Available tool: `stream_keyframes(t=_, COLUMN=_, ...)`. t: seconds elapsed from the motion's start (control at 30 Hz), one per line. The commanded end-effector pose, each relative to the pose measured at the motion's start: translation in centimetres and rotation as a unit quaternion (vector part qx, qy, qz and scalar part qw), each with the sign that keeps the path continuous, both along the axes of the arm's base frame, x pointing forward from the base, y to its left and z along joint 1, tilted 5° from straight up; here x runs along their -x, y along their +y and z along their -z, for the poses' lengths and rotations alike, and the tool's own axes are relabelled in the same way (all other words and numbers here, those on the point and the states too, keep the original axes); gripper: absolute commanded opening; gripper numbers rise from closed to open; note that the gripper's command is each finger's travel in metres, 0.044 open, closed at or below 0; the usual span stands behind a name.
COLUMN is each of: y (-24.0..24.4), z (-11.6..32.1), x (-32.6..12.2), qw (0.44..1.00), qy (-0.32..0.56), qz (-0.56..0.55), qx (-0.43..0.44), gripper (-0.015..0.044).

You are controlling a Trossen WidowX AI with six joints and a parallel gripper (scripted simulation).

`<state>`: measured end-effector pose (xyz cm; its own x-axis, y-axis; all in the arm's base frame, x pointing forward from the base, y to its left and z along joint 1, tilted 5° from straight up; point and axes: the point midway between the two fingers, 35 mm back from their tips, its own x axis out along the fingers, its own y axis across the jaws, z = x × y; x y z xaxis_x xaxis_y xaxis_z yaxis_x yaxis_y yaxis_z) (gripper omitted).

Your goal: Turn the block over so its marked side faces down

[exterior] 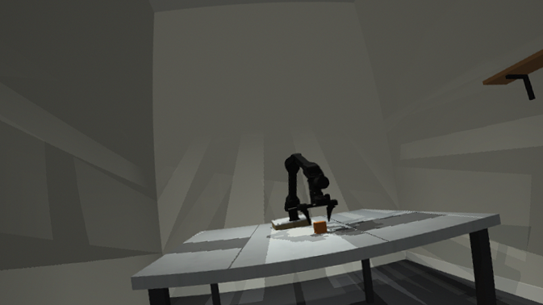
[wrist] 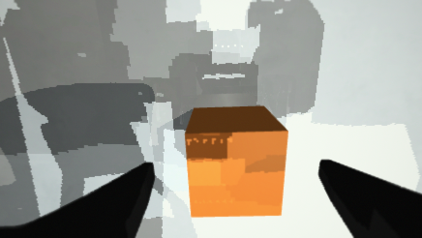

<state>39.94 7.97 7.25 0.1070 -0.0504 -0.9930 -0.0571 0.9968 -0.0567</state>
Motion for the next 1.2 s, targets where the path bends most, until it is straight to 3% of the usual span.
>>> stream_keyframes(t=0.0, y=-0.01, z=0.93, x=-0.01, qw=1.000, qy=0.002, qz=-0.002, qx=-0.001, gripper=0.0440)
stream_keyframes(t=0.2, y=-0.05, z=1.64, x=-0.04, qw=1.000, qy=0.002, qz=-0.002, qx=-0.001, gripper=0.0440)
stream_keyframes(t=0.5, y=-0.05, z=1.64, x=-0.04, qw=1.000, qy=0.002, qz=-0.002, qx=-0.001, gripper=0.0204)
stream_keyframes(t=1.1, y=-0.05, z=1.64, x=-0.04, qw=1.000, qy=0.002, qz=-0.002, qx=-0.001, gripper=0.0084)
stream_keyframes(t=1.17, y=-0.03, z=1.26, x=-0.02, qw=1.000, qy=0.002, qz=-0.002, qx=-0.001, gripper=0.0031)
